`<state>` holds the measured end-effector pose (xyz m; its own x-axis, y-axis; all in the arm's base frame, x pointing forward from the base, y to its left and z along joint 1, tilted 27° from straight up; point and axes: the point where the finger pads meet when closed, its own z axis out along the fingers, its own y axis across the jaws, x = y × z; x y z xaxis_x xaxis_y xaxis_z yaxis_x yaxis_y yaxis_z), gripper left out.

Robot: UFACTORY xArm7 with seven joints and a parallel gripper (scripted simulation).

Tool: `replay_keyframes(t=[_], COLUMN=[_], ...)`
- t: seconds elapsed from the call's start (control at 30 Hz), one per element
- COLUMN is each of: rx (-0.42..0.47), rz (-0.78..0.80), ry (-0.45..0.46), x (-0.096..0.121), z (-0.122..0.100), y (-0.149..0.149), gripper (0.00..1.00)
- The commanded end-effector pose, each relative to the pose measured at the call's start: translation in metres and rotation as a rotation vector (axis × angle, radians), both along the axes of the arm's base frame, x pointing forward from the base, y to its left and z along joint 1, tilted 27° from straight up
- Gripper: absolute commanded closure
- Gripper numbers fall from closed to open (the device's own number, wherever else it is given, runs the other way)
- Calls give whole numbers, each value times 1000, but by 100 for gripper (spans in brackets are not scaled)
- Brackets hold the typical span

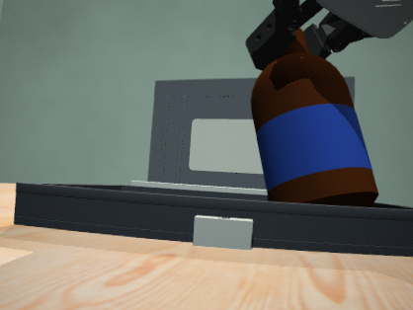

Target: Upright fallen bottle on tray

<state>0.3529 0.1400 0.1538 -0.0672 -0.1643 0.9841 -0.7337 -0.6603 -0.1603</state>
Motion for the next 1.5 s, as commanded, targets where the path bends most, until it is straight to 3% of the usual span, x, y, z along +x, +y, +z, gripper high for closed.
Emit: replay_keyframes(t=[0.0, 0.1, 0.13, 1.47], rx=[2, 2, 2, 2], rz=[1, 1, 1, 1], ry=[-1, -1, -1, -1], x=[0, 0, 0, 0], z=[1, 1, 1, 1], y=[1, 1, 1, 1], gripper=[100, 100, 0, 0])
